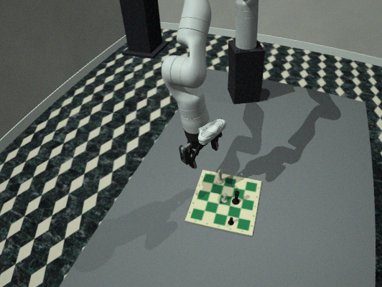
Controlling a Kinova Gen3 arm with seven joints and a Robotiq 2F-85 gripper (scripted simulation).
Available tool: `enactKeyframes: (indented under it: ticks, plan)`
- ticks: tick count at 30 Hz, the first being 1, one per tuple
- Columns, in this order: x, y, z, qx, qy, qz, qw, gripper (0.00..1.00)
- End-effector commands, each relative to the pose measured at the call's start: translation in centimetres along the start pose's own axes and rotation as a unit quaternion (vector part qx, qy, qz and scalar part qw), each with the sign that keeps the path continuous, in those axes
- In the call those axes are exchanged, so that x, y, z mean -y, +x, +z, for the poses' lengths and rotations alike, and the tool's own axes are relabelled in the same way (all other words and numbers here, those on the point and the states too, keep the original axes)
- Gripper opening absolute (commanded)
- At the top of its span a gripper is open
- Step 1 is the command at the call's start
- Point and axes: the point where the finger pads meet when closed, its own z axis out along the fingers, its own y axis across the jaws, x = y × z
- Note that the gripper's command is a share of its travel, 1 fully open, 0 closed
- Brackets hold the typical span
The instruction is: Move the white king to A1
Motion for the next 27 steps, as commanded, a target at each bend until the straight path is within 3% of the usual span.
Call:
enactKeyframes:
  ticks: [1, 11, 27]
  plan:
    - [2.5, 2.0, -0.8, 0.014, -0.020, -0.012, 1.000, 1.00]
    - [5.3, 2.2, -1.1, 0.037, -0.061, 0.003, 0.997, 1.00]
    - [5.5, 2.2, -1.1, 0.038, -0.064, 0.004, 0.997, 1.00]
